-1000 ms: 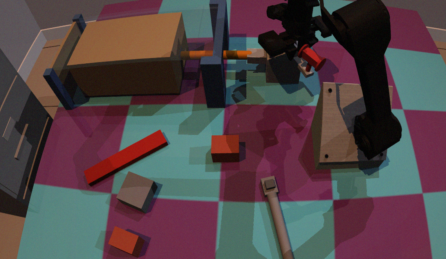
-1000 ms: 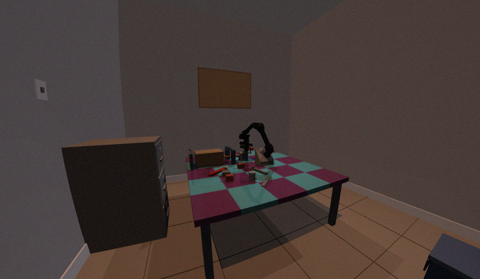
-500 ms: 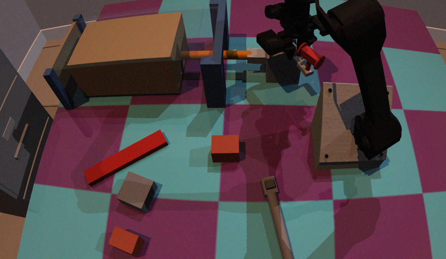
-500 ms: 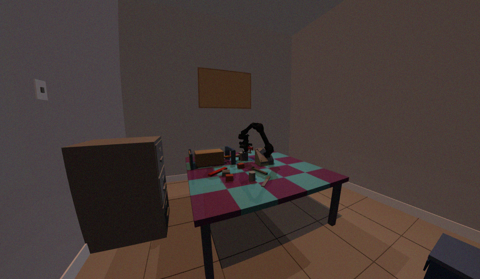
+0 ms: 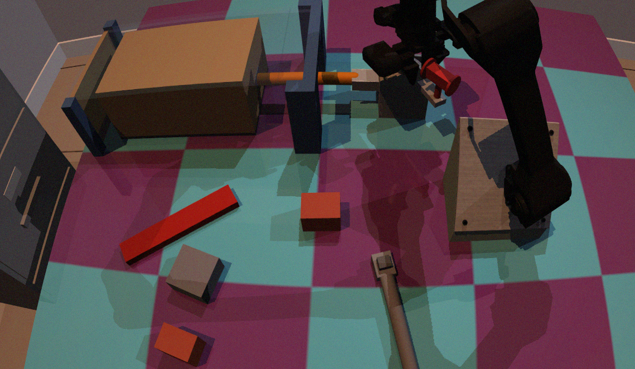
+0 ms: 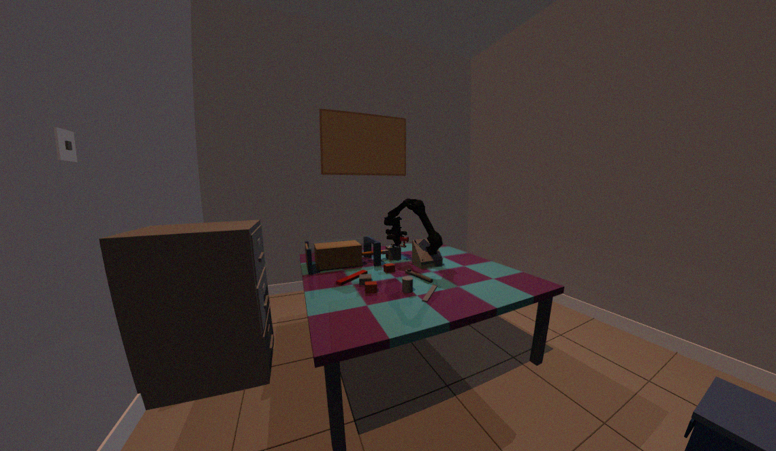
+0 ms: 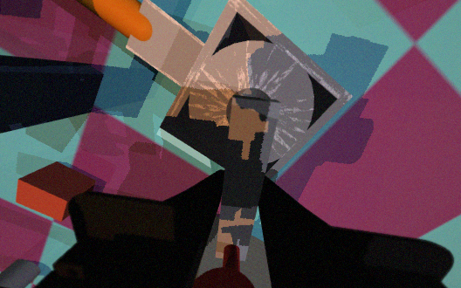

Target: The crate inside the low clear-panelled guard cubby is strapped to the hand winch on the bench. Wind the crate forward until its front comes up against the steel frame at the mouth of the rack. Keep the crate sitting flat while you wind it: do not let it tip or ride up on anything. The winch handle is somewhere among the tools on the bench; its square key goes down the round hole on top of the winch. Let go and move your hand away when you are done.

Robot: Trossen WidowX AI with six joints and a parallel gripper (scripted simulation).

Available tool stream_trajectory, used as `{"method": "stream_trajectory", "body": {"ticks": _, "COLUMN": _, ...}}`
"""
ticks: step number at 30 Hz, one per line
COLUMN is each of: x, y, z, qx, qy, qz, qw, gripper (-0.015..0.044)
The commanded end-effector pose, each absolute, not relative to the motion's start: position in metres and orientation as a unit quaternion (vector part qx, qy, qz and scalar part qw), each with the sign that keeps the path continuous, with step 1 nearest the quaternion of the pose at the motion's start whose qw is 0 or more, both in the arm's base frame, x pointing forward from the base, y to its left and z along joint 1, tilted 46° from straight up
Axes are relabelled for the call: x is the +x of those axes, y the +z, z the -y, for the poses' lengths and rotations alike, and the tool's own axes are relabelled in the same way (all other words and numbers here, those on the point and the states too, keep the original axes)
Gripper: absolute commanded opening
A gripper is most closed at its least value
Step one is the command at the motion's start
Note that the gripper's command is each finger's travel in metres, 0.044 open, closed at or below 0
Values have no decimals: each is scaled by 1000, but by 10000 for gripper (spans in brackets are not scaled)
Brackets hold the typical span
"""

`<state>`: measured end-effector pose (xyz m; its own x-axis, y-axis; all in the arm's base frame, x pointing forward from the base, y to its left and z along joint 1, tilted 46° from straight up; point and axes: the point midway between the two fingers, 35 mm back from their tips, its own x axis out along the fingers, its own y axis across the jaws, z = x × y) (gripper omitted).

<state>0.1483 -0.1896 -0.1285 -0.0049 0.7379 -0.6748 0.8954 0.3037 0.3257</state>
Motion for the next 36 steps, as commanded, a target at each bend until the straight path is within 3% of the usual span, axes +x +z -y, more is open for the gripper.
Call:
{"method": "stream_trajectory", "body": {"ticks": 1, "x": 149, "y": -127, "z": 191, "qx": 582, "qy": -99, "qz": -701, "qw": 401, "gripper": 0}}
{"method": "stream_trajectory", "body": {"ticks": 36, "x": 151, "y": -137, "z": 181, "qx": 590, "qy": -111, "qz": -700, "qw": 387, "gripper": 0}}
